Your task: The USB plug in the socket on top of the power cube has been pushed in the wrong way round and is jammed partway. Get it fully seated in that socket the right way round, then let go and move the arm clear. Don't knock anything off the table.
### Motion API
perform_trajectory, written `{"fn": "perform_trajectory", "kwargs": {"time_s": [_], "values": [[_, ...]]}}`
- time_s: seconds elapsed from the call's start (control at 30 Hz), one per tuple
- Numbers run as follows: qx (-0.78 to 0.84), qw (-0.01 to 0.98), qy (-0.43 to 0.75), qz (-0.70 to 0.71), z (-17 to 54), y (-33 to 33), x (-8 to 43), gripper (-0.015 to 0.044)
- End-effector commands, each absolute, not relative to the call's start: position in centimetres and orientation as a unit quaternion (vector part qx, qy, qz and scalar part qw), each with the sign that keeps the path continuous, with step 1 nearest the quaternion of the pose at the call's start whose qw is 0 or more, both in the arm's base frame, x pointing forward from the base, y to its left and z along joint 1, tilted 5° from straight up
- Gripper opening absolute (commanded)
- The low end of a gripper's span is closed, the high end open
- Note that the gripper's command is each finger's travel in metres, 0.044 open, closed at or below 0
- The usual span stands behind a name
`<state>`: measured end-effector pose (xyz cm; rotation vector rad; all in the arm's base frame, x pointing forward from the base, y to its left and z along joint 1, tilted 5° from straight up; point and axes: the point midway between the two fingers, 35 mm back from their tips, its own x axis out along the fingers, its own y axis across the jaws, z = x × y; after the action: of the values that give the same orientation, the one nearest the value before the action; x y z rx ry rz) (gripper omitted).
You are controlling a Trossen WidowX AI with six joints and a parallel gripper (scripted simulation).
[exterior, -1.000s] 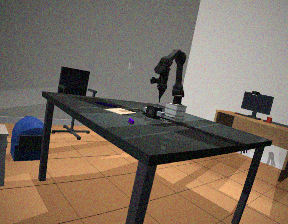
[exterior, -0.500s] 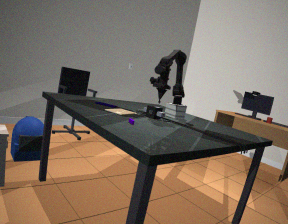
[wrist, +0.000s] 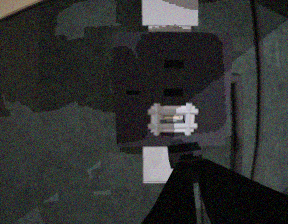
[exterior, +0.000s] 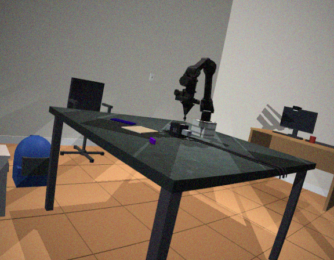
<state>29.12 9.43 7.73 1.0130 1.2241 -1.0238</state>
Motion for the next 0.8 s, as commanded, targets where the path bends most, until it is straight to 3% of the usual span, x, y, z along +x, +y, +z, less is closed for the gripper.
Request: {"fn": "perform_trajectory", "kwargs": {"time_s": [0.0,0.77], "values": [[0.437,0.583,0.523,-0.442,7.70,9.42,29.13,0.0000],[0.440,0.582,0.519,-0.446,7.49,9.30,29.17,0.0000]]}}
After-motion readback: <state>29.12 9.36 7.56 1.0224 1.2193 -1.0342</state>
